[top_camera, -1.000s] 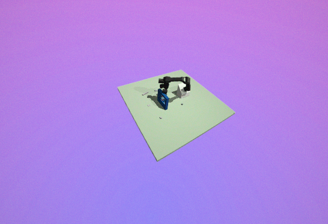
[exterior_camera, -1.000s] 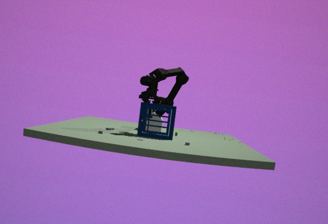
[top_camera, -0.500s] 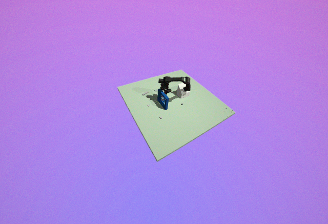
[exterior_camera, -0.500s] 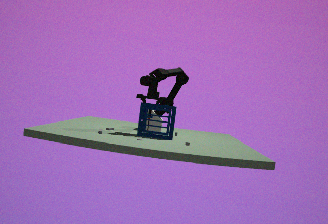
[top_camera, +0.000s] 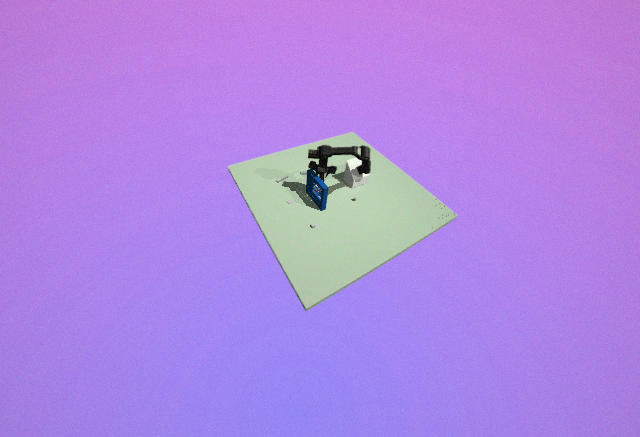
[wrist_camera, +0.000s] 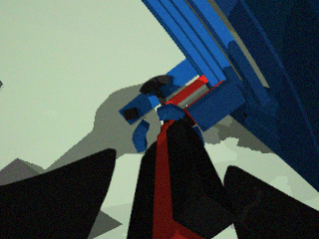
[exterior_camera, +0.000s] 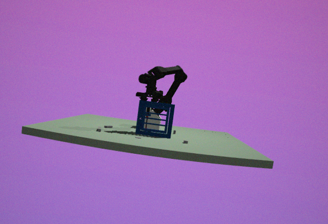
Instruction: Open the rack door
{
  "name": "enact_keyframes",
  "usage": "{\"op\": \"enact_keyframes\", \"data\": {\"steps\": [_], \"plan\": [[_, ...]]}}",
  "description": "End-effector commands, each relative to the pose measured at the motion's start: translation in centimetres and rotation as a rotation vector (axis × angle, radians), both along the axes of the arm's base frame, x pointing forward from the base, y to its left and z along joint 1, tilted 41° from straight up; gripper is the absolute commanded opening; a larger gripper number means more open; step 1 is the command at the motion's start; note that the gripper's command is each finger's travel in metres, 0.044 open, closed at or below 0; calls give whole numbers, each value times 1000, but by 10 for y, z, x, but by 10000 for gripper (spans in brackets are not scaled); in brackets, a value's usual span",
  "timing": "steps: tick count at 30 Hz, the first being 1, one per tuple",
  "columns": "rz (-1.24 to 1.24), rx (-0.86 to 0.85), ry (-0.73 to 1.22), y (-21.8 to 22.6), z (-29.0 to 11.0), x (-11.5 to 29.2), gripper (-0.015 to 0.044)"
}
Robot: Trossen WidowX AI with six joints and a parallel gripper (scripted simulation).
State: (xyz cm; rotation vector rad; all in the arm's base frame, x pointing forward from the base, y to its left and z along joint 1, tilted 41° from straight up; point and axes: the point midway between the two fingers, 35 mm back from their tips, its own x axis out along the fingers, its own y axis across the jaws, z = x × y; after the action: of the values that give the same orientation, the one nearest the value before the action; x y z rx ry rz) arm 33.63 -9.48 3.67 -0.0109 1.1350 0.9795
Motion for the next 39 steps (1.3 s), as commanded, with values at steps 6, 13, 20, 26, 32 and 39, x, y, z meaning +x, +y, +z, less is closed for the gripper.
{"op": "enact_keyframes", "data": {"steps": [6,13,20,26,32,39], "plan": [[326,-26,-279,1,0,0,285],[589,-51,-504,1,0,0,285],[757,-67,-648,1,0,0,285],[757,-67,-648,1,0,0,206],[757,-67,-648,1,0,0,88],[757,-67,-648,1,0,0,41]]}}
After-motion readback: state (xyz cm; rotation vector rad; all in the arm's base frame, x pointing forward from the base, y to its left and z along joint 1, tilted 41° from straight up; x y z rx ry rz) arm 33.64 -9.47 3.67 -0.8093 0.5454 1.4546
